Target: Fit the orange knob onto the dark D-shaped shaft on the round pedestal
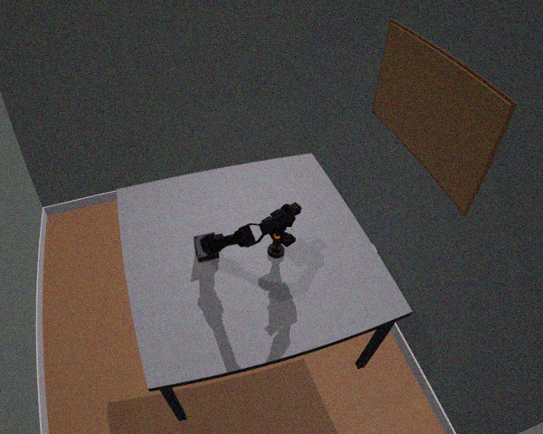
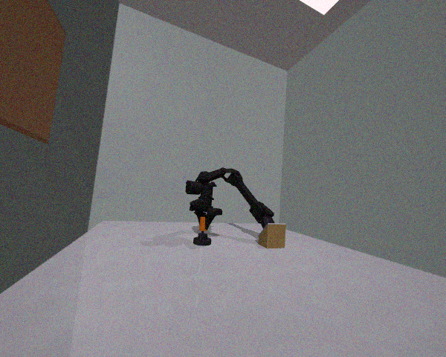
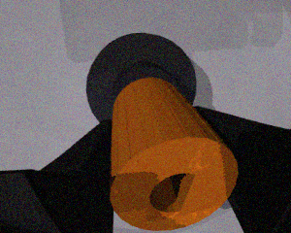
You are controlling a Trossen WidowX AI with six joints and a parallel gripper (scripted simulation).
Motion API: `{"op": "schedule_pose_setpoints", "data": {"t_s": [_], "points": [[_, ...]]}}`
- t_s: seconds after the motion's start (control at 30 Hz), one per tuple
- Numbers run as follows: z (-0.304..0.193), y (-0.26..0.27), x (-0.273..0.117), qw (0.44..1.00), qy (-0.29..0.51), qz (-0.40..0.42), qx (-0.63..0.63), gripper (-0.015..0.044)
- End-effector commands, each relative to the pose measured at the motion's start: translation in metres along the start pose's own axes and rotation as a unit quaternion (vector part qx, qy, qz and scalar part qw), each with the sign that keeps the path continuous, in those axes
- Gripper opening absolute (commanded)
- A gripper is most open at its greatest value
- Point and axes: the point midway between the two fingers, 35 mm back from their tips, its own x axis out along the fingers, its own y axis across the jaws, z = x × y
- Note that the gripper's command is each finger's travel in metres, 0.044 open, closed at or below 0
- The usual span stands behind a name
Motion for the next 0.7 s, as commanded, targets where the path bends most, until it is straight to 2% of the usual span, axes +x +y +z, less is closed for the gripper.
{"op": "schedule_pose_setpoints", "data": {"t_s": [0.0, 0.67], "points": [[-0.0011, -0.0016, -0.0004, 1.0, -0.001, -0.002, -0.001, 0.0], [-0.0004, -0.0009, 0.0005, 1.0, -0.001, -0.002, -0.001, 0.0]]}}
